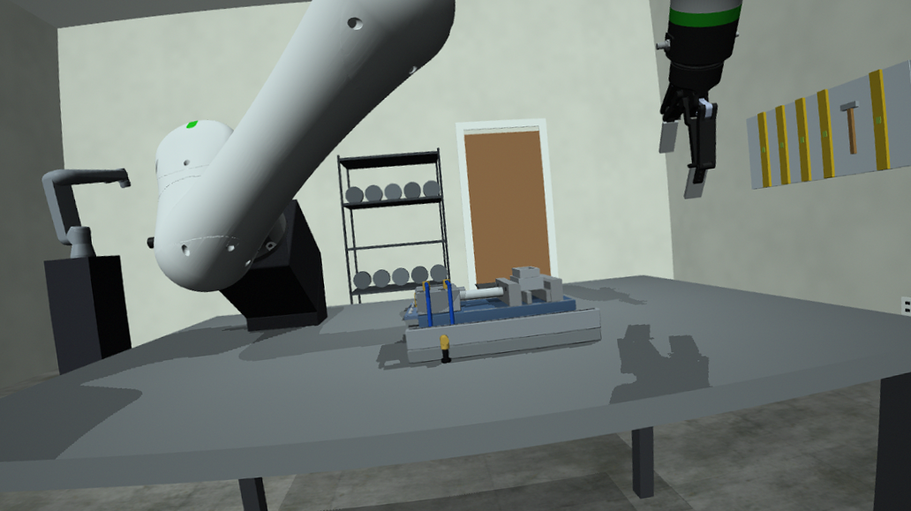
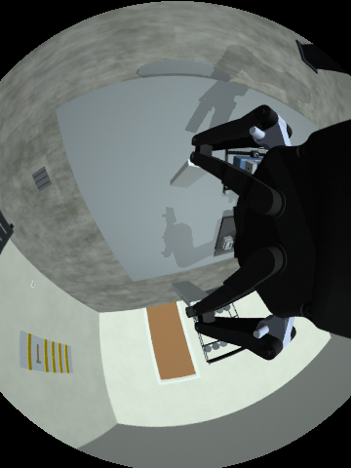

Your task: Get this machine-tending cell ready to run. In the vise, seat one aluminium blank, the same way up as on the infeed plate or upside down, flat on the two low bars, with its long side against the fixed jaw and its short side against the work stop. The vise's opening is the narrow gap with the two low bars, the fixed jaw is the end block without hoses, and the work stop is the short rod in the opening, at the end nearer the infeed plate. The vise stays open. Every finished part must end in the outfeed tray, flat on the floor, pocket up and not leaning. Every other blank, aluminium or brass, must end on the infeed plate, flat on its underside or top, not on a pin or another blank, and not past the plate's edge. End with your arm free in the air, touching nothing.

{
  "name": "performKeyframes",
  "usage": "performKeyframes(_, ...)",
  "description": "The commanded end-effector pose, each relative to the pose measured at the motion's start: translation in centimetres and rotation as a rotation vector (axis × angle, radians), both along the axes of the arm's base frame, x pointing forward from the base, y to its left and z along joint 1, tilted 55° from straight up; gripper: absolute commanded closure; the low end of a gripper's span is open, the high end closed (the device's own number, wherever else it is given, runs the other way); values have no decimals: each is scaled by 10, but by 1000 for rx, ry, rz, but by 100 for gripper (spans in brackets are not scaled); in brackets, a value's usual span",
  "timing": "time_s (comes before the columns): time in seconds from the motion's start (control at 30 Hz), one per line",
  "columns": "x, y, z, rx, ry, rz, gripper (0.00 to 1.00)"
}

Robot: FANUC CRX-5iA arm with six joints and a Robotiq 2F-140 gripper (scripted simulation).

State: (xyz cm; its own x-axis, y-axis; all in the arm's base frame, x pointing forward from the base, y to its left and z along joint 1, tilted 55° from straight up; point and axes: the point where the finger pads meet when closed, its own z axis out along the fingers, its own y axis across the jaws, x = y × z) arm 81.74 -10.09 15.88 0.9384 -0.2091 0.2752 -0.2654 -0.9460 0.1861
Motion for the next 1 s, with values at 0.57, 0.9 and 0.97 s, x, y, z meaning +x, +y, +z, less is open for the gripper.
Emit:
performKeyframes(0.57, 0, 1, 0, 0, 0, 1, 0)
performKeyframes(0.9, -34, 83, -66, -4, 92, 9, 0)
performKeyframes(0.97, -43, 99, -80, -8, 112, 10, 0)
